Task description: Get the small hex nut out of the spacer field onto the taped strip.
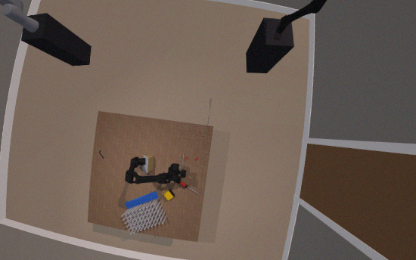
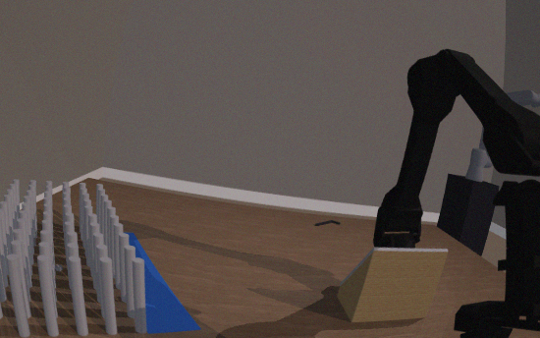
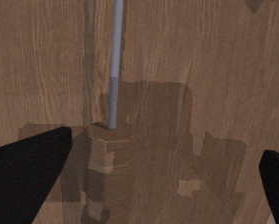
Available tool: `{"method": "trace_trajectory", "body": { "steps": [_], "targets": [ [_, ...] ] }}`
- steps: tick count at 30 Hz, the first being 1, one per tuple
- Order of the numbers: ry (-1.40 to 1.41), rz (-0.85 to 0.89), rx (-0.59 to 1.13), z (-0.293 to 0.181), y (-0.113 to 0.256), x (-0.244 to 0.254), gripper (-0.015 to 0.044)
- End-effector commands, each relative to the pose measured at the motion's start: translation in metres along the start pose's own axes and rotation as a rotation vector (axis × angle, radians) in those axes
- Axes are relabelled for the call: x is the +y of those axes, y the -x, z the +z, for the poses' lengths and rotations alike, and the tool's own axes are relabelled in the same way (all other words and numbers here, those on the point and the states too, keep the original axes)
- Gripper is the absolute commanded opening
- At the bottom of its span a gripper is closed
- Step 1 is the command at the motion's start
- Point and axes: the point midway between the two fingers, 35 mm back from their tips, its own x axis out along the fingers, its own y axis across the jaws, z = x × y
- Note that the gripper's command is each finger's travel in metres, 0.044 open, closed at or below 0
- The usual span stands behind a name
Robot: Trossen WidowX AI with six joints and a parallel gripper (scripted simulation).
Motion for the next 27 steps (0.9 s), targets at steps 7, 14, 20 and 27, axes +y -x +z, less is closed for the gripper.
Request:
{"method": "trace_trajectory", "body": {
  "steps": [7, 14, 20, 27],
  "targets": [
    [-0.042, 0.143, -0.284, -0.077, 0.005, 0.005, 0.044],
    [-0.042, 0.144, -0.29, -0.079, 0.005, 0.005, 0.0414],
    [-0.042, 0.144, -0.29, -0.079, 0.005, 0.005, 0.028],
    [-0.042, 0.144, -0.29, -0.079, 0.005, 0.005, 0.028]
  ]
}}
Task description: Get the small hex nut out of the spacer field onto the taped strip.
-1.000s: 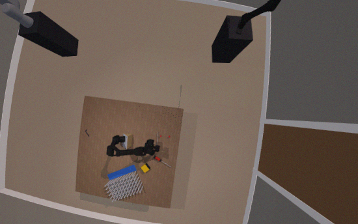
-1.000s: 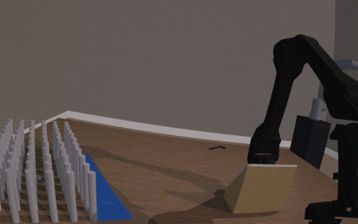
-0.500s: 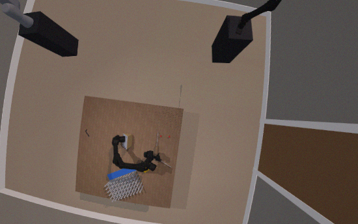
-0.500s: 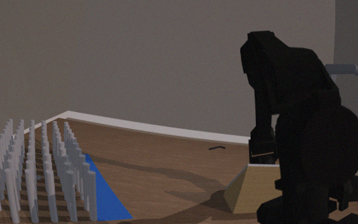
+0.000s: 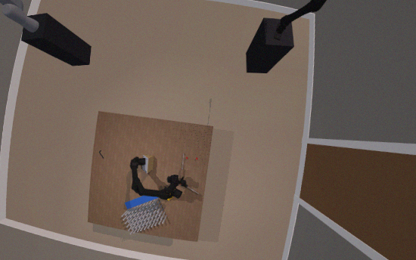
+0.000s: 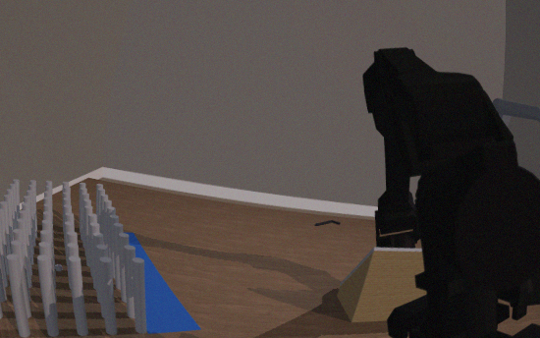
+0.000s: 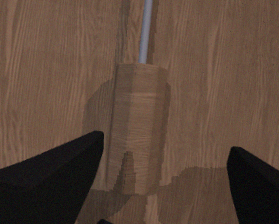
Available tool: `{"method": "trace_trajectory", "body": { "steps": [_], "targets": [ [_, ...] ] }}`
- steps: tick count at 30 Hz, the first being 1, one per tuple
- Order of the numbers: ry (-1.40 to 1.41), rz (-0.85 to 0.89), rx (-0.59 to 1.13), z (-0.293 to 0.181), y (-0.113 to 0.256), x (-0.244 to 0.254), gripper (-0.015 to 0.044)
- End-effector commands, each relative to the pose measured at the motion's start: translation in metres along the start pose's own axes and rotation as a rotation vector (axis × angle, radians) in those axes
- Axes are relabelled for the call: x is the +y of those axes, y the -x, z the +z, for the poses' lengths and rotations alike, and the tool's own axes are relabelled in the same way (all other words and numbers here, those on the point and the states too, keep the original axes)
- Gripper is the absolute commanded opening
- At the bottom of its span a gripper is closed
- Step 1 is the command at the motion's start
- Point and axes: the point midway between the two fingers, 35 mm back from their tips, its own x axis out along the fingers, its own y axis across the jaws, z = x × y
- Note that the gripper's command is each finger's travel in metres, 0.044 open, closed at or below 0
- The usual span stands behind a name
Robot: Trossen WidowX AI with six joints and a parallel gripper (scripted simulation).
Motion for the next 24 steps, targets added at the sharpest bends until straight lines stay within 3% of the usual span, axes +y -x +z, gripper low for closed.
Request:
{"method": "trace_trajectory", "body": {
  "steps": [1, 24],
  "targets": [
    [0.003, 0.0, -0.005, 0.001, 0.0, 0.0, 0.028],
    [0.002, 0.001, -0.004, -0.013, -0.032, 0.009, 0.028]
  ]
}}
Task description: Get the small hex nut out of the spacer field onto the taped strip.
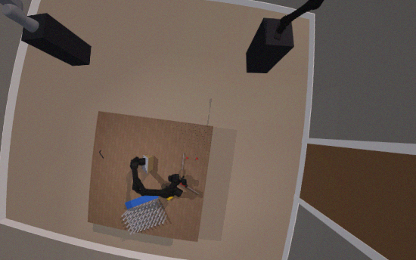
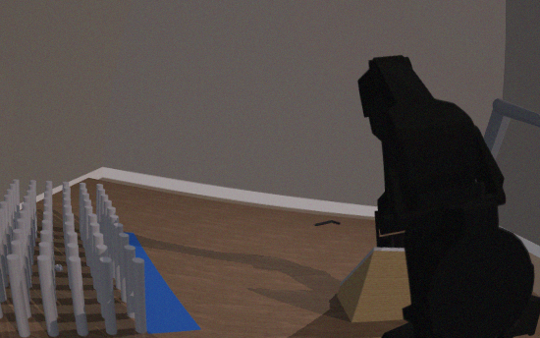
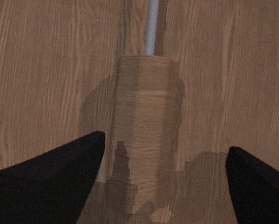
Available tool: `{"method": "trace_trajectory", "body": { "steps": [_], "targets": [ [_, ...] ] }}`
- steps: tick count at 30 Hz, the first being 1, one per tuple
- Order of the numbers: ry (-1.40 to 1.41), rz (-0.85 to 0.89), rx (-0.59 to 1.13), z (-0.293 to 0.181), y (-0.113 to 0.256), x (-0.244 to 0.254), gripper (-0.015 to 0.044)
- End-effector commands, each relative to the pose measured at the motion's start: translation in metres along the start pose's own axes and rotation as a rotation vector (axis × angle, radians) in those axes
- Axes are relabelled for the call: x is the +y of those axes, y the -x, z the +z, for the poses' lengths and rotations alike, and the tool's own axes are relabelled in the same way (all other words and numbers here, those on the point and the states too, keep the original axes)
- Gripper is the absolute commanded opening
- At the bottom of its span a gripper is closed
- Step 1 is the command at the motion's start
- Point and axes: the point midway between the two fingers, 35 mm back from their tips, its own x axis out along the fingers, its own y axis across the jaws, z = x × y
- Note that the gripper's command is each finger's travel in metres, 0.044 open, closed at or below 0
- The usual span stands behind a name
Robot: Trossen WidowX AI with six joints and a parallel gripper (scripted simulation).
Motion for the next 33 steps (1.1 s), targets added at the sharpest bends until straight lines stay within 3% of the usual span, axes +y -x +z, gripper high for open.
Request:
{"method": "trace_trajectory", "body": {
  "steps": [1, 23, 26, 33],
  "targets": [
    [0.003, 0.006, 0.002, -0.003, -0.009, 0.003, 0.028],
    [0.002, 0.007, 0.003, -0.013, -0.039, 0.015, 0.028],
    [0.002, 0.007, 0.003, -0.013, -0.039, 0.015, 0.0201],
    [0.002, 0.007, 0.003, -0.013, -0.039, 0.015, 0.0155]
  ]
}}
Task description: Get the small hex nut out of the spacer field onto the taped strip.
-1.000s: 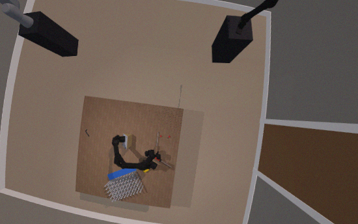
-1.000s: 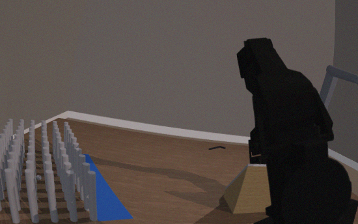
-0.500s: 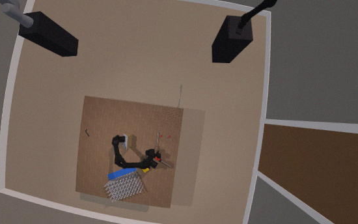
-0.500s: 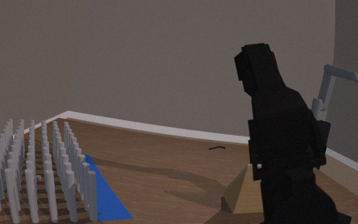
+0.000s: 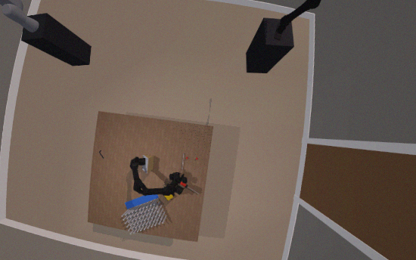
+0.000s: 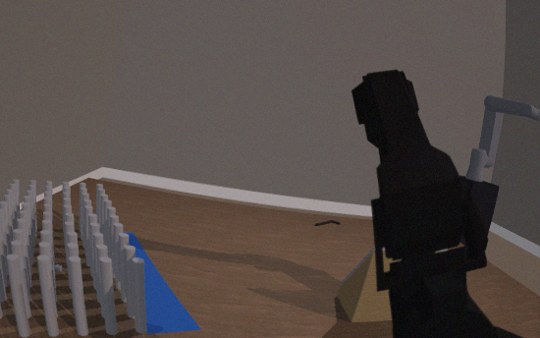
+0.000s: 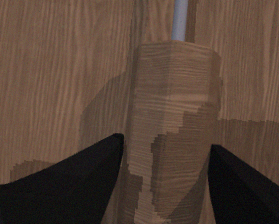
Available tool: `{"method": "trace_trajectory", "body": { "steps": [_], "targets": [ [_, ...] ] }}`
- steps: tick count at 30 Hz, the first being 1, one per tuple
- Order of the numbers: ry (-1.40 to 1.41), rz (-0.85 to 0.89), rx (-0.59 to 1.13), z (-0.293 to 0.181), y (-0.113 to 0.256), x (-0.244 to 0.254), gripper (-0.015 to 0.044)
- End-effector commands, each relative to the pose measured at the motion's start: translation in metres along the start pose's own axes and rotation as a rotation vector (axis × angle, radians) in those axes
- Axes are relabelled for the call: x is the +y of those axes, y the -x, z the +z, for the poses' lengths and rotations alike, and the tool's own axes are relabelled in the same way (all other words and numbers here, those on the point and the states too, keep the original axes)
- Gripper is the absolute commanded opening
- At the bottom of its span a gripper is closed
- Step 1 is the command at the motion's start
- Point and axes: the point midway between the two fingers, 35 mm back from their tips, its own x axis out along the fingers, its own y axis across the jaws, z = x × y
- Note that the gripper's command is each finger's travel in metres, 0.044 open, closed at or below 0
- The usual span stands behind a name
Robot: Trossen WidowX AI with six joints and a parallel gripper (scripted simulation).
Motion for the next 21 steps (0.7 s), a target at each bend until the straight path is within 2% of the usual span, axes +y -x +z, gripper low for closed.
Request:
{"method": "trace_trajectory", "body": {
  "steps": [1, 7, 21],
  "targets": [
    [0.003, 0.001, 0.004, -0.001, -0.001, 0.0, 0.0148],
    [0.003, 0.0, 0.004, 0.003, 0.018, -0.011, 0.0],
    [0.003, -0.002, 0.001, 0.022, 0.08, -0.036, 0.0]
  ]
}}
